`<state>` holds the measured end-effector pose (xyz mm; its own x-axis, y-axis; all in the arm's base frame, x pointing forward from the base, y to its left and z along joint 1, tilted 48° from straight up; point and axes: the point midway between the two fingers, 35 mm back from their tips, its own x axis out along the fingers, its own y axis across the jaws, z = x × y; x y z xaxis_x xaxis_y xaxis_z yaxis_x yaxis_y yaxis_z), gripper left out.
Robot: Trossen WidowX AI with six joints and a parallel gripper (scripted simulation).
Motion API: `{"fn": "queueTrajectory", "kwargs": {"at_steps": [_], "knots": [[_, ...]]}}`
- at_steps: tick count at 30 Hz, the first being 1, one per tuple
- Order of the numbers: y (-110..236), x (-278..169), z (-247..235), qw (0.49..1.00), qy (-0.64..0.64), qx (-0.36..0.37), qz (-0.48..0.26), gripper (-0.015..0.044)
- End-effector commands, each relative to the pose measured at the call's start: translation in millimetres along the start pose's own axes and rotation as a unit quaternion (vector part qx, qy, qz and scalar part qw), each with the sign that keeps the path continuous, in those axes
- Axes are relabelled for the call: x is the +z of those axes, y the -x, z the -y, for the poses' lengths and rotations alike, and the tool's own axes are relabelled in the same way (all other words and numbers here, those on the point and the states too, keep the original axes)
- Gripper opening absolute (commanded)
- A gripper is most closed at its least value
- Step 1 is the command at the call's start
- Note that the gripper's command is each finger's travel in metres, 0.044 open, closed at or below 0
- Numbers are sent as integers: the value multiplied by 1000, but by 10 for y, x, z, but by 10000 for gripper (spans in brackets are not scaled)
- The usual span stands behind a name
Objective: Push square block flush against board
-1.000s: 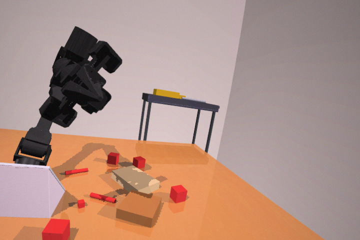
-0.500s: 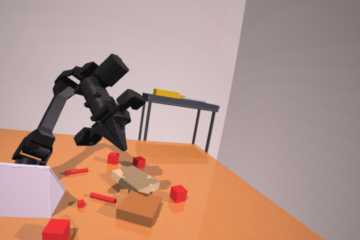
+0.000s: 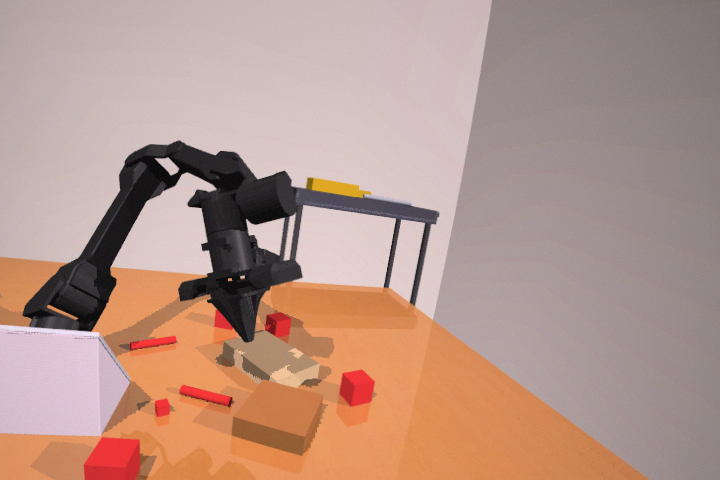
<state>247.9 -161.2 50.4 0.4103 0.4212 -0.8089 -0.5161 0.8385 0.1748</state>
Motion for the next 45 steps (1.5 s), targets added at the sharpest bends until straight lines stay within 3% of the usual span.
{"fn": "queueTrajectory", "kwargs": {"at_steps": [1, 12, 16, 22, 45], "knots": [[-80, 155, -165, 998, -27, 50, 3, 0], [-250, 526, -737, 973, -118, 197, -22, 0], [-273, 532, -753, 973, -119, 199, -23, 0], [-756, 537, -970, 972, -119, 200, -21, 0], [-777, 781, -896, 972, -118, 199, -22, 0]]}}
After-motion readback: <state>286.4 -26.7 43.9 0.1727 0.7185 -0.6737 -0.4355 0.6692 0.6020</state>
